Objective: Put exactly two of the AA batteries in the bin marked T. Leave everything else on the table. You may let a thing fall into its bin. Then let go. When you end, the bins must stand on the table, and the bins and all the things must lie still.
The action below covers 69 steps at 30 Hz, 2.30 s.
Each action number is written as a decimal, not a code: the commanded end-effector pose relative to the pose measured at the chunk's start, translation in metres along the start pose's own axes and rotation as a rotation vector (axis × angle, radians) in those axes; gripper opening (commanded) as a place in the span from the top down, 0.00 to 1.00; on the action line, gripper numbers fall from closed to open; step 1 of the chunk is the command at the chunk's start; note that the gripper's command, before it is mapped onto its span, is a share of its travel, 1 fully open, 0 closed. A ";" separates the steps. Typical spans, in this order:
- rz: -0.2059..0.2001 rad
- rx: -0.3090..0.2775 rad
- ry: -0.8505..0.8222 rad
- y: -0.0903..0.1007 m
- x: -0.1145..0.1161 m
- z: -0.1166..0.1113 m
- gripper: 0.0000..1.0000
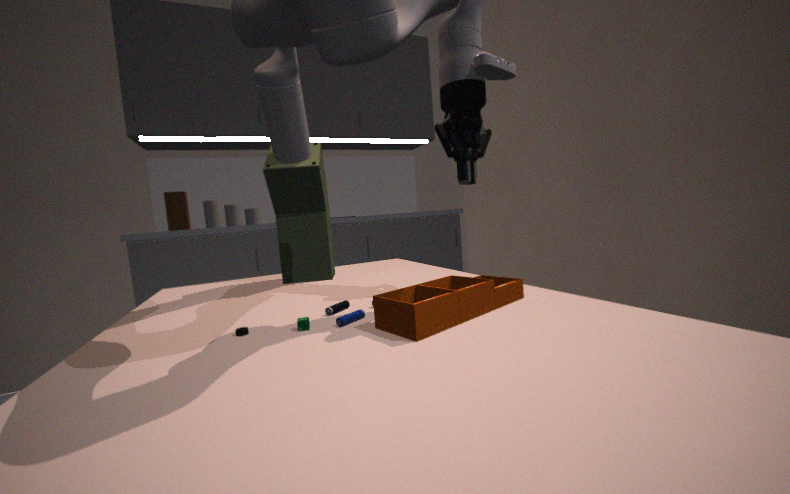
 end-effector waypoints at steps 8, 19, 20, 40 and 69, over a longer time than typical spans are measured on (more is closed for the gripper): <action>0.002 0.010 -0.099 -0.007 0.008 0.008 0.71; 0.000 0.010 -0.549 -0.053 0.045 0.055 0.71; 0.000 0.010 -0.599 -0.059 0.049 0.060 0.71; -0.005 0.010 -1.491 -0.122 0.099 0.125 0.71; -0.005 0.010 -1.491 -0.122 0.099 0.124 0.71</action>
Point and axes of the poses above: the point where the finger pads meet when closed, its own y axis back along the fingers, its own x axis across the jaws, z = x × y, the point moved 10 cm from there along y, back along the fingers, and after that the axes turned 9 degrees about y, right-handed, at the moved point
